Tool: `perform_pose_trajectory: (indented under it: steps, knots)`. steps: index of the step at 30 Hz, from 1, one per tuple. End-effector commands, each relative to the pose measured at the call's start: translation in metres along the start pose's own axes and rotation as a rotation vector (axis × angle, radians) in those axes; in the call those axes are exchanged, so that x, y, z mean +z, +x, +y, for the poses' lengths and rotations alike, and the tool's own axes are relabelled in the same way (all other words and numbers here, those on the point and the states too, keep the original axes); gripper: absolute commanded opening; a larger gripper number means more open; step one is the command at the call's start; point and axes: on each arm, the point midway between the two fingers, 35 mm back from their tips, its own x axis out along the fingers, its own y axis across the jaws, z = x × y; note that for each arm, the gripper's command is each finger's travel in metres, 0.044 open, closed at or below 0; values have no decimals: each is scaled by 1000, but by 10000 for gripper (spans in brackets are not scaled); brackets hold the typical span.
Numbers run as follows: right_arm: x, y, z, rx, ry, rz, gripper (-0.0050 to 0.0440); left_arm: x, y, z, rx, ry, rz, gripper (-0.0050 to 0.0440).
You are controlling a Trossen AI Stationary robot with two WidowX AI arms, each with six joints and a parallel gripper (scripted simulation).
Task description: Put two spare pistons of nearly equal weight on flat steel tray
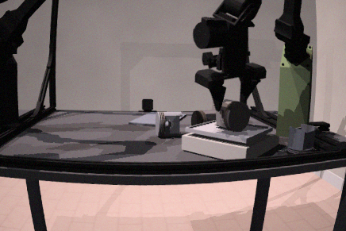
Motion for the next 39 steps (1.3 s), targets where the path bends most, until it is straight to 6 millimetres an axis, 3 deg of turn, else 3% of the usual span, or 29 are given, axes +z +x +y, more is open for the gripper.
perform_pose_trajectory:
  steps: [1,36,39]
  knots:
    - [0,0,1,4,0,0,440,0,-8,3,11,-4,1,378]
    - [0,0,1,4,0,0,440,0,-54,3,14,-8,4,378]
    - [0,0,1,4,0,0,440,2,-65,2,16,-10,5,378]
